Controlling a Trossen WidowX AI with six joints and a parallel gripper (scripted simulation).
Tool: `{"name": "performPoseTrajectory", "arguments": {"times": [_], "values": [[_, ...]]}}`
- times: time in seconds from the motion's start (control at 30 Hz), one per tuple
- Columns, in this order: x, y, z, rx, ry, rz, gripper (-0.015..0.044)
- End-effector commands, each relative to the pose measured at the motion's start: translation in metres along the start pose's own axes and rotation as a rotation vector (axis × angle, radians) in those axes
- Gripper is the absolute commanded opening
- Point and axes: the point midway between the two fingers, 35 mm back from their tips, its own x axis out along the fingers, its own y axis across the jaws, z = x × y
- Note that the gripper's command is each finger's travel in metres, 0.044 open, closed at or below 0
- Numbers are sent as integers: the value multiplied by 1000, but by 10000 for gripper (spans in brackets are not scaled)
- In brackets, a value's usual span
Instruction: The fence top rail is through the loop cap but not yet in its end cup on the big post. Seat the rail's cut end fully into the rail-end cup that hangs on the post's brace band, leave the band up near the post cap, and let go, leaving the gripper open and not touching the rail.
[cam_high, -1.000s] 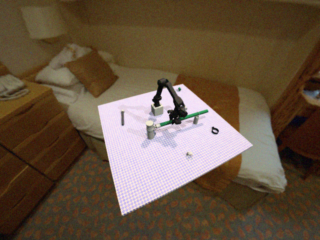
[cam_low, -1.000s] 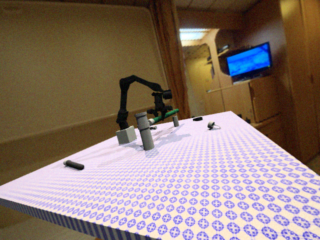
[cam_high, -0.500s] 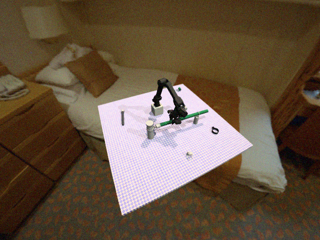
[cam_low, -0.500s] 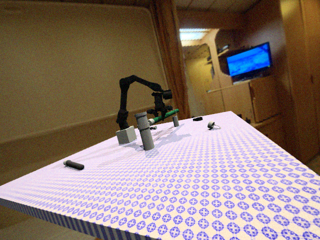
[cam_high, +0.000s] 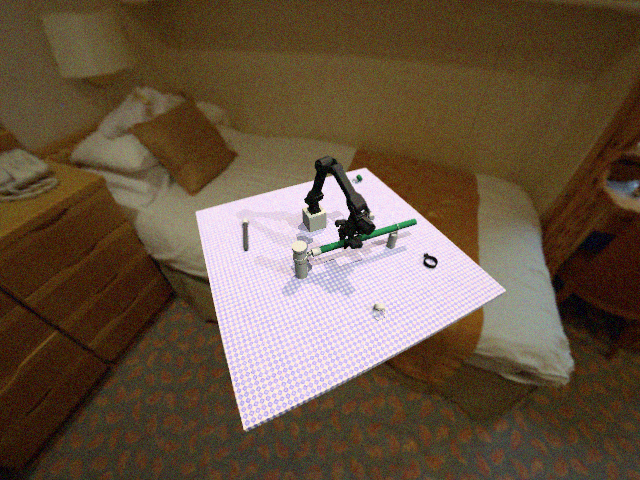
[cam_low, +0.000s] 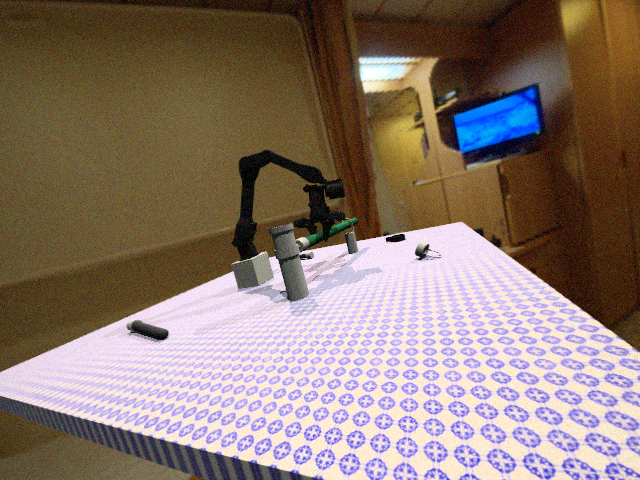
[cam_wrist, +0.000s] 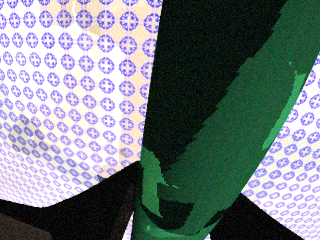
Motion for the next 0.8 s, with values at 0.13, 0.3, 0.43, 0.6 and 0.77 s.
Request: {"name": "performPoseTrajectory", "arguments": {"times": [0.13, 0.3, 0.43, 0.6, 0.77], "values": [[0, 0, -1, -1, 0, -1, 0], [0, 0, -1, -1, 0, -1, 0], [0, -1, -2, -2, 0, -1, 0], [0, -1, -3, -3, 1, -1, 0], [1, -1, -3, -3, 1, -2, 0]]}}
